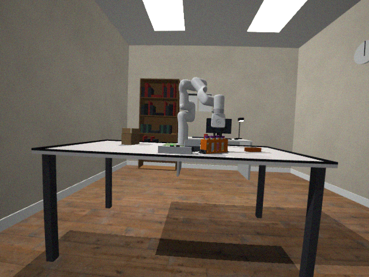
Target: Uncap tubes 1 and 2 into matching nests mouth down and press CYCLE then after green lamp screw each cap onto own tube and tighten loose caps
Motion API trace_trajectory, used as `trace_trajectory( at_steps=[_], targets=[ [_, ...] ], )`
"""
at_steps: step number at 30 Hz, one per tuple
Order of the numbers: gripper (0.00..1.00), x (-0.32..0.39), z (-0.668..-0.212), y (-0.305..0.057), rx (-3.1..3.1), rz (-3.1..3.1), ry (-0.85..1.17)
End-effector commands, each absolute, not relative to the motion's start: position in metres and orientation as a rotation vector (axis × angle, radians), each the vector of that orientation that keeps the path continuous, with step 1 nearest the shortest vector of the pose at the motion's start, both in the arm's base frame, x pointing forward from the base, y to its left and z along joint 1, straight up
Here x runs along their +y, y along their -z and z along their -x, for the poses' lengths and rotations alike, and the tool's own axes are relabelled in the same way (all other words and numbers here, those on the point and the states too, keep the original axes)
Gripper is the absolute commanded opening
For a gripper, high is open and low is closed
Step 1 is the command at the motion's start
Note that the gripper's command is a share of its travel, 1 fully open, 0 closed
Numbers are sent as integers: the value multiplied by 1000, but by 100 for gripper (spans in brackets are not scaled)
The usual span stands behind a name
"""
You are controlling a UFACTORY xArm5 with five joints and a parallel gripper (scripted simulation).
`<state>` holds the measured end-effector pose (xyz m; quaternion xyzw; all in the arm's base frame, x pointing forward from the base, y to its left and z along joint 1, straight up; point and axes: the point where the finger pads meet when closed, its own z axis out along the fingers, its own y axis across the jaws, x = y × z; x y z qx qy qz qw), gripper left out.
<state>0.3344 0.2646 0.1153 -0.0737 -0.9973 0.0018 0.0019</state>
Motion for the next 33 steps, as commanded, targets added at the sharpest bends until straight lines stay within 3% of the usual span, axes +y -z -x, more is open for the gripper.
trace_trajectory(
  at_steps=[1,33],
  targets=[
    [0,265,-335,-117,-3136,230,-9],
    [0,265,-335,-116,-2600,1772,-5]
  ],
)
